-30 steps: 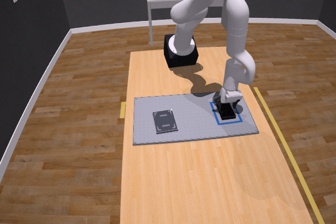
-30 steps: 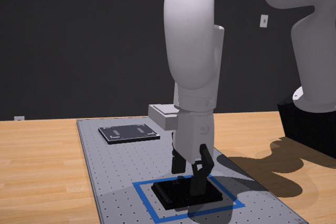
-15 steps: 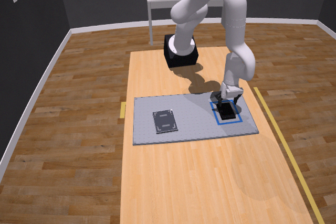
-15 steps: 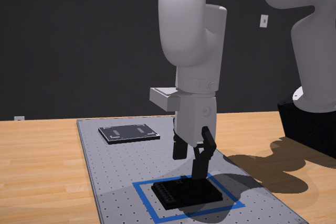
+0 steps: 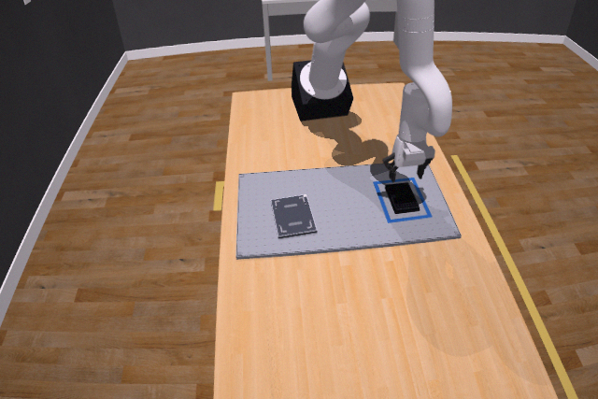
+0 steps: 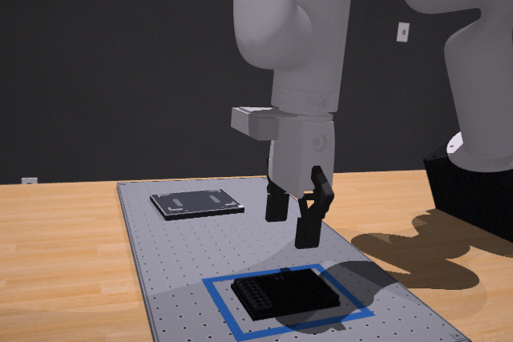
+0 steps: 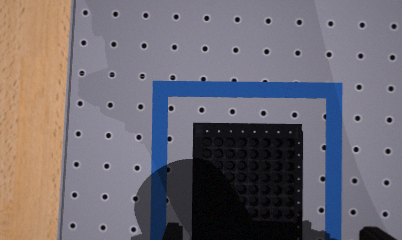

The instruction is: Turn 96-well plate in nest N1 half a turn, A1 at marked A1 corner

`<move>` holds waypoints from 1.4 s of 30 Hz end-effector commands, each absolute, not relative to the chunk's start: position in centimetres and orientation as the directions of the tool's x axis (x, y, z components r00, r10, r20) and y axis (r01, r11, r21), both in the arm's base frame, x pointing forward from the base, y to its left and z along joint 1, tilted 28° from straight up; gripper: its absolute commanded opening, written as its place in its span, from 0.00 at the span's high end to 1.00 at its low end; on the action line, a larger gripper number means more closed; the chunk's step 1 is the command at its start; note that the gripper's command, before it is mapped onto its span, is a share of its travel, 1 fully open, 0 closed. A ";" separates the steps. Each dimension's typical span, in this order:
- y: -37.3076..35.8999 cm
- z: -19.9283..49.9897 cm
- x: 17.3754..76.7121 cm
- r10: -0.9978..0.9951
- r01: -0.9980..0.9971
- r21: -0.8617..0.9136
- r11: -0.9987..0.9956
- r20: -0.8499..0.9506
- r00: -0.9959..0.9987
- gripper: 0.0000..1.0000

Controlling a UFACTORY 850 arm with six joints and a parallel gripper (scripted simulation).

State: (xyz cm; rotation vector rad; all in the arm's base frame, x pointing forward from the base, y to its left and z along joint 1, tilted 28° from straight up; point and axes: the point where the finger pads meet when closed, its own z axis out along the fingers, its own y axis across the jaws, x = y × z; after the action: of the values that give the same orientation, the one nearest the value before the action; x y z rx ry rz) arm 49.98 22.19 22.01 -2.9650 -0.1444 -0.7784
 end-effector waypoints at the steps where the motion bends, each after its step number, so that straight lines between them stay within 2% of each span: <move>1: 22.2 22.5 49.8 0.076 0.104 -0.033 -0.994 0.472 0.878 0.00; 21: 22.2 22.5 49.8 0.076 0.104 -0.033 -0.994 0.472 0.878 0.00; 36: 22.2 22.5 49.8 0.543 0.512 0.197 -0.836 0.430 0.721 0.00; 42: 22.2 22.5 49.8 0.649 0.603 0.253 -0.756 0.400 0.646 0.00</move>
State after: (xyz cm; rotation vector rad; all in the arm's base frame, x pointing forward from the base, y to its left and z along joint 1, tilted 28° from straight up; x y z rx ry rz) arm 49.78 22.14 22.38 -2.9578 -0.9475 -0.8097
